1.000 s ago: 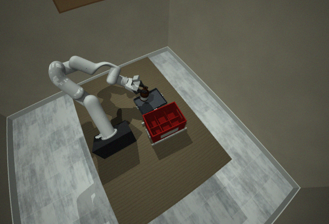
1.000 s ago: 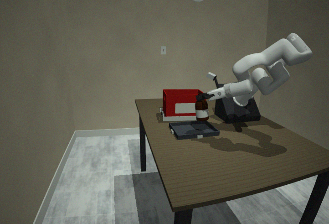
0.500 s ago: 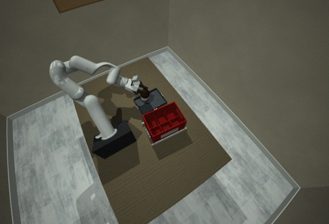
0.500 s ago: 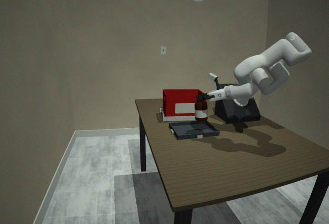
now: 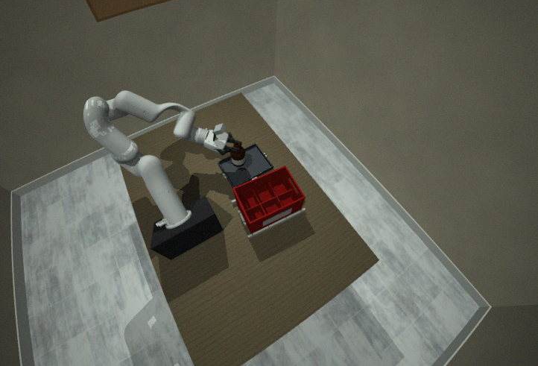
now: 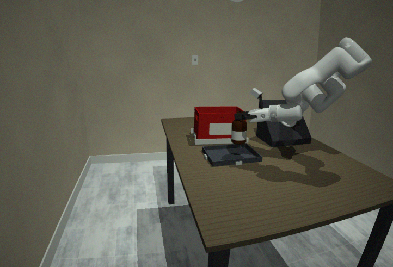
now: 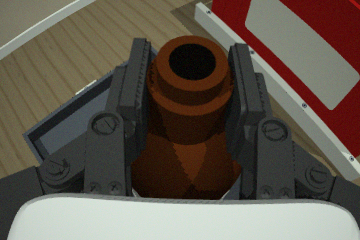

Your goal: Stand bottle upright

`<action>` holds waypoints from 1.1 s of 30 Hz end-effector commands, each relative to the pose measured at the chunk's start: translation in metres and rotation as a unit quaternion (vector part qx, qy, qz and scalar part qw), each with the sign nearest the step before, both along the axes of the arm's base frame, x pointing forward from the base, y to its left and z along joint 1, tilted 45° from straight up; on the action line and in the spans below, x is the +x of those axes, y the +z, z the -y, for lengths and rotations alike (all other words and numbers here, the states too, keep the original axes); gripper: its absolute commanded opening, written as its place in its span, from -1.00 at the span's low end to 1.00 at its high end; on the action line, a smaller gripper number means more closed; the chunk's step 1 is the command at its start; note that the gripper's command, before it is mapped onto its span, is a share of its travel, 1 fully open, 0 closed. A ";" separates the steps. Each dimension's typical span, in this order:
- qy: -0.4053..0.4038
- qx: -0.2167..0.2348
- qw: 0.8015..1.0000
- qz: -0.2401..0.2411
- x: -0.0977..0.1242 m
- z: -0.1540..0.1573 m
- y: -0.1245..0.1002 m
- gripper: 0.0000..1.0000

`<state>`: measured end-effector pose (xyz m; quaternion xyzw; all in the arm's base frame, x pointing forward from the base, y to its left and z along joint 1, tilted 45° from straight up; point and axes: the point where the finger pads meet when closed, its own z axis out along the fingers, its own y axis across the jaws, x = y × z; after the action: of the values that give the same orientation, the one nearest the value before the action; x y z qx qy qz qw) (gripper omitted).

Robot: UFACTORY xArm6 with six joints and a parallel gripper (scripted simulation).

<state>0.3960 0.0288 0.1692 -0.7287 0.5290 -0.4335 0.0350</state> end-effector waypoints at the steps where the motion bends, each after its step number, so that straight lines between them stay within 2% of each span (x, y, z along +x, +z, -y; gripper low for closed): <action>1: -0.005 -0.006 1.000 0.007 0.001 0.000 0.002 -1.00; 33: -0.007 -0.010 1.000 0.010 0.001 -0.001 0.002 -1.00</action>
<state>0.3964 0.0293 0.1703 -0.7216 0.5290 -0.4455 0.0299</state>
